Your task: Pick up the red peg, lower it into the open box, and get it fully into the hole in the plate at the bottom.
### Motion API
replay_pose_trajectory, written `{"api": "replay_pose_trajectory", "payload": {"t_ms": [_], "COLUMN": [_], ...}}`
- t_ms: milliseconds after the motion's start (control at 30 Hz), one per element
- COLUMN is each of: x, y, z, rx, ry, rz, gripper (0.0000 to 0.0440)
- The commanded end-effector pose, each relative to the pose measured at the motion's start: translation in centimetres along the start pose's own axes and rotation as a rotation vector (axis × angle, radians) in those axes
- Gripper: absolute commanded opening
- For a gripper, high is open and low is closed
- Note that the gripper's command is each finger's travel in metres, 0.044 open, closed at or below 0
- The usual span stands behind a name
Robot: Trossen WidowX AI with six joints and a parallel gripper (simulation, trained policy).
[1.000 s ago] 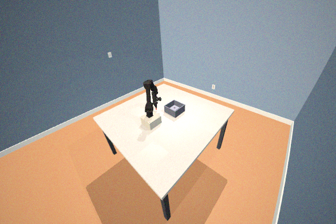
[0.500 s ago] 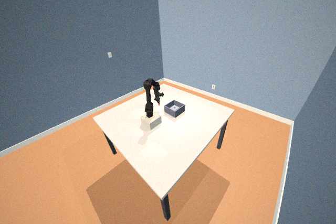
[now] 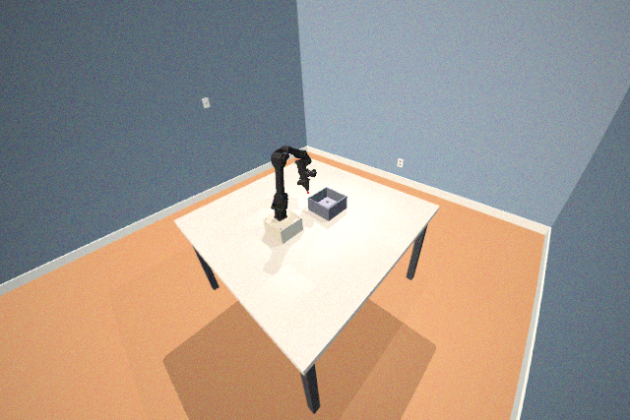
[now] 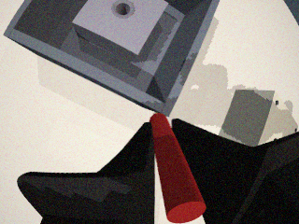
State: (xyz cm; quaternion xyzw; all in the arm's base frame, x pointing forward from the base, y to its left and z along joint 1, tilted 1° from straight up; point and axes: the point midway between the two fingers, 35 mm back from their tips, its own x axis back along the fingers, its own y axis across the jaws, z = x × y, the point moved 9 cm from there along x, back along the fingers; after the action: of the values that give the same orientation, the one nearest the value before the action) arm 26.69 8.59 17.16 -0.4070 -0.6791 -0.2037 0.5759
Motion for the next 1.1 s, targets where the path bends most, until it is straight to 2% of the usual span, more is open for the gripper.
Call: {"api": "replay_pose_trajectory", "payload": {"t_ms": [0,433,867,933,1067], "x": [-0.2,-2.5,-6.8,-7.6,-9.1], "y": [0.1,0.2,0.4,0.5,0.7], "z": [-1.5,-8.0,-12.3,-12.4,-12.6], "rx": [-0.024,-0.080,-0.018,0.002,0.032], "ry": [-0.008,0.004,0.054,0.070,0.105], "rz": [-0.006,-0.032,-0.085,-0.089,-0.094], "gripper": [0.0000,0.0000,0.0000,0.0020,0.0114]}}
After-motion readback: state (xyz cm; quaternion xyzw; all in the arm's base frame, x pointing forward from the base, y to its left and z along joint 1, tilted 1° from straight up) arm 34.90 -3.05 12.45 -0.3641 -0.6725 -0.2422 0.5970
